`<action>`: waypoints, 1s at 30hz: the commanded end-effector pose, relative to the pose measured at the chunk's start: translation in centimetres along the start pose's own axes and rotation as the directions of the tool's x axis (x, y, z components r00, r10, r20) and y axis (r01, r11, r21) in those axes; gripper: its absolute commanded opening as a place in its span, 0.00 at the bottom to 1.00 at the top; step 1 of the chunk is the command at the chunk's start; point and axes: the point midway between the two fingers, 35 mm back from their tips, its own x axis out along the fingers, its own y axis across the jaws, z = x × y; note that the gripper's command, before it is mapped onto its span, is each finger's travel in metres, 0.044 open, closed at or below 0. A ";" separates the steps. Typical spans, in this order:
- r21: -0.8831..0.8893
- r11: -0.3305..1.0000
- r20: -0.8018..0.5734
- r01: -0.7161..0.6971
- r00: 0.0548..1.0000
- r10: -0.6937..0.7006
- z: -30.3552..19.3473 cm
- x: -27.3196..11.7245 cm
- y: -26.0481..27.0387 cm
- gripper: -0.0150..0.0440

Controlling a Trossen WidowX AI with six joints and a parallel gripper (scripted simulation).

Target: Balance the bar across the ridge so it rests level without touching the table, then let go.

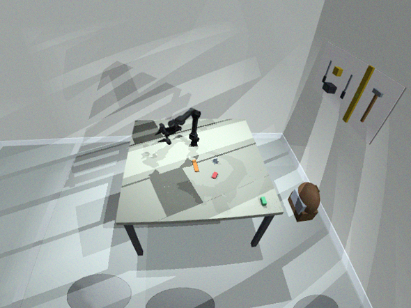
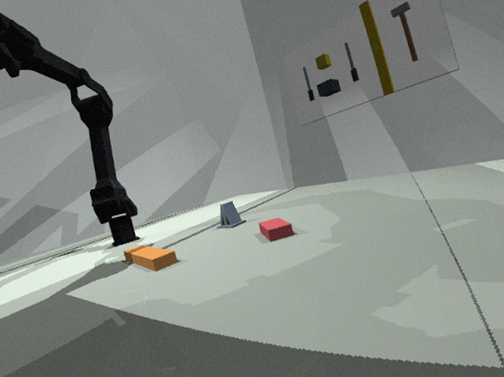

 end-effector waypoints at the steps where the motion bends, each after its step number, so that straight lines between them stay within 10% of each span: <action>1: -0.107 0.985 -0.058 -0.137 0.990 0.132 -2.0 -0.5 4.2 0.79; 30: -0.411 0.395 -0.643 -0.822 0.569 0.513 -19.2 -13.2 20.4 0.79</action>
